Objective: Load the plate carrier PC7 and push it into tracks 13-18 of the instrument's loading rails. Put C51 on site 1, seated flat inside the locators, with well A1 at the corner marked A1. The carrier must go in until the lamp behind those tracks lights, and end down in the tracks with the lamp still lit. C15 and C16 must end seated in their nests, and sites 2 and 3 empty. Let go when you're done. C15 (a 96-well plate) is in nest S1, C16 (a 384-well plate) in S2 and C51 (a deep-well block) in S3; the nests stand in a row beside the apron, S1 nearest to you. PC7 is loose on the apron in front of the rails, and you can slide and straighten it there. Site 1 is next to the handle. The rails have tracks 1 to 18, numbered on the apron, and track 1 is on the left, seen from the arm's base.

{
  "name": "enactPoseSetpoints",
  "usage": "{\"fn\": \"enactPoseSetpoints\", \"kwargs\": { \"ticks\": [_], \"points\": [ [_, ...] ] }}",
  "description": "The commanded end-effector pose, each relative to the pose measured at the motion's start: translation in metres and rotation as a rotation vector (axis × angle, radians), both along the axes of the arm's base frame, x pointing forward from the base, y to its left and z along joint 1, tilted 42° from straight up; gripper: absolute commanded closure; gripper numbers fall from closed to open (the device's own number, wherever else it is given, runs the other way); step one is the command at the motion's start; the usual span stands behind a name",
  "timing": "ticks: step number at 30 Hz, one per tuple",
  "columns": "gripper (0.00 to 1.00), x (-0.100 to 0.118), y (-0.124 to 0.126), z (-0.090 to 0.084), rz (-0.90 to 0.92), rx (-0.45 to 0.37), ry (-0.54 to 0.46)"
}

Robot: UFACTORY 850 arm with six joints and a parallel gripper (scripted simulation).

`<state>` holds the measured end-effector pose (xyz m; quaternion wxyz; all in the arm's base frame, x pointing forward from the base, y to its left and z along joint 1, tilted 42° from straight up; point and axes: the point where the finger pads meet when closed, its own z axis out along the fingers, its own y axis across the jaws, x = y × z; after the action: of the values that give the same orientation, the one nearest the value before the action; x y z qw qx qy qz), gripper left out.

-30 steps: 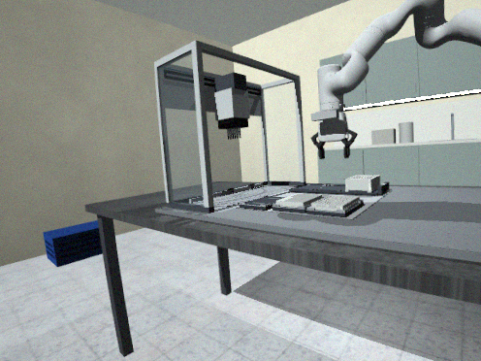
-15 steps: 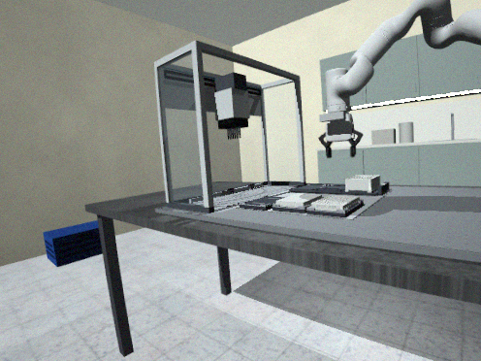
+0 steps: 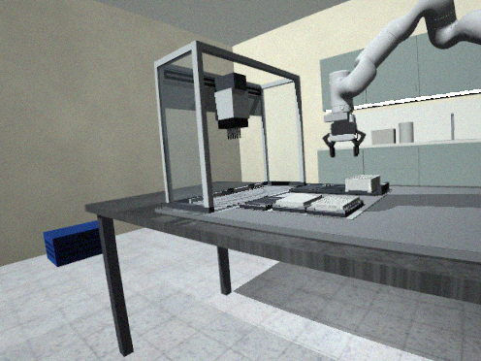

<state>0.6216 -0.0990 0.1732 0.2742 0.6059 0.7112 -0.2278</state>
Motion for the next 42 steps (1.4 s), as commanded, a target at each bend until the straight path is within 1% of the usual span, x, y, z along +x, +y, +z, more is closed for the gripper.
{"fn": "enactPoseSetpoints", "kwargs": {
  "ticks": [1,8,42],
  "points": [
    [0.0,0.001,0.0,0.001,0.0,0.0,-0.001],
    [0.0,0.001,0.0,0.001,0.0,0.0,-0.001],
    [0.0,0.006,-0.033,-0.036,0.0,0.0,-0.001]
  ]
}}
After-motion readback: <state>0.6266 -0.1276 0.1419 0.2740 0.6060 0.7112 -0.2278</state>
